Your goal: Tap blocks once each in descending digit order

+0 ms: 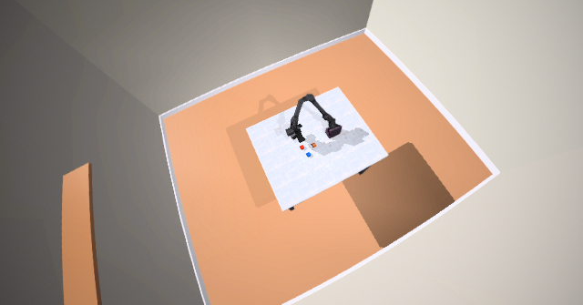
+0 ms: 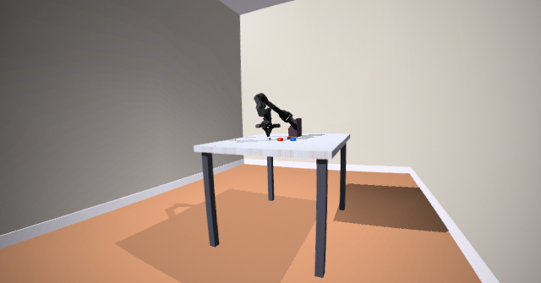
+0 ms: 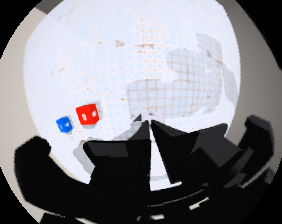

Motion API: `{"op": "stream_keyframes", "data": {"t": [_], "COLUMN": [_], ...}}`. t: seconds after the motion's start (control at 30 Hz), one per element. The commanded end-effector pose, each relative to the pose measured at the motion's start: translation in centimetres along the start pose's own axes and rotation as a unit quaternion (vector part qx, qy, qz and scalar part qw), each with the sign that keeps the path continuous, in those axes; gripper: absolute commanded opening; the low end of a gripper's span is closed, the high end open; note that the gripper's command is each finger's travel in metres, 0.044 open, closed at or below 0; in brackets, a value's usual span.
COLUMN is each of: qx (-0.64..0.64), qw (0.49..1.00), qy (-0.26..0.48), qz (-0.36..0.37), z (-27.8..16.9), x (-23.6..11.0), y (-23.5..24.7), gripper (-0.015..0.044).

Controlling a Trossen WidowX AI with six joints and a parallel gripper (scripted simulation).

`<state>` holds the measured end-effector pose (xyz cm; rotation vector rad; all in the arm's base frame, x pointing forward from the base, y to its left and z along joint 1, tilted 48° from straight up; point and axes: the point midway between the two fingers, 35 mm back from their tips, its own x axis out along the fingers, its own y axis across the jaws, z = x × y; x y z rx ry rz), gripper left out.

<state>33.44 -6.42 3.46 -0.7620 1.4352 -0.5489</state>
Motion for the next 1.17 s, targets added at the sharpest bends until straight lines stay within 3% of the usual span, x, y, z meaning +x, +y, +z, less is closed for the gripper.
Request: {"op": "stream_keyframes", "data": {"t": [0.0,0.13,0.27,0.47,0.63,0.83,1.13], "qx": [0.003,0.003,0.0,-0.013,-0.02,-0.001,0.003], "qw": [1.0,1.0,1.0,0.999,0.999,1.0,1.0], "qy": [-0.008,-0.008,-0.014,-0.022,-0.016,-0.008,-0.008], "qz": [0.0,0.0,0.012,0.044,0.048,0.015,0.009], "z": [0.3,0.3,1.0,1.2,-1.6,-7.0,-7.9], "x": [-2.1,-2.1,-3.0,-6.6,-9.1,-10.4,-10.5], "y": [0.0,0.0,2.6,13.3,22.1,29.6,30.5], "gripper": [0.002,0.002,0.0125,0.0282,0.04,0.04,0.04]}}
